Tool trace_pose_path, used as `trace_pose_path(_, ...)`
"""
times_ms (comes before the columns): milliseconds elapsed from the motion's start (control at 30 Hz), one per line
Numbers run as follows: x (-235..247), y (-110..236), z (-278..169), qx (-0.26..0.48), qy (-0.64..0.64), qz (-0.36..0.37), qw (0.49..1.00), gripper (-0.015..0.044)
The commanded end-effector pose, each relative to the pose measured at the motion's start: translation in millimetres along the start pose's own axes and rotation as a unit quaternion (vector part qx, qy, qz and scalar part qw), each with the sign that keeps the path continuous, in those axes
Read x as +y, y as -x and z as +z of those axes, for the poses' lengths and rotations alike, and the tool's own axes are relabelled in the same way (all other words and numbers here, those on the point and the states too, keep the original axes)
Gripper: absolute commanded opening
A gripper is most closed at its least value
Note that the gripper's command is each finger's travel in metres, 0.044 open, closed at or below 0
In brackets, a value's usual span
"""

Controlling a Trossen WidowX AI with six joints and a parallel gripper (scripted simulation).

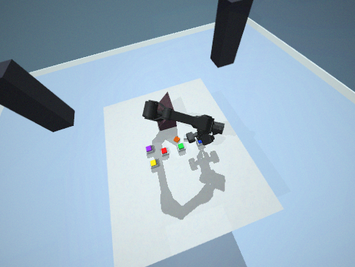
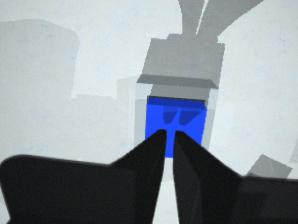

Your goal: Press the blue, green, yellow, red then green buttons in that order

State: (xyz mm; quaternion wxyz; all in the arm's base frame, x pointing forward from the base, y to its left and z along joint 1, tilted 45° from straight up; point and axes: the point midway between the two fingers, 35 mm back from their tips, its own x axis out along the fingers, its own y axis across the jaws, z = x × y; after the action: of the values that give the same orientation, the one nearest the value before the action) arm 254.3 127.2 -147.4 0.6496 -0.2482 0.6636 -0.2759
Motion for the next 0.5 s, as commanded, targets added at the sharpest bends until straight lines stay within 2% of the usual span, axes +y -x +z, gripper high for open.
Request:
trace_pose_path(0,-2.0,-10.1,-1.5,0.002,0.003,-0.005,1.0,0.002)
trace_pose_path(467,-2.4,-17.4,-1.8,0.002,0.003,-0.005,1.0,0.002)
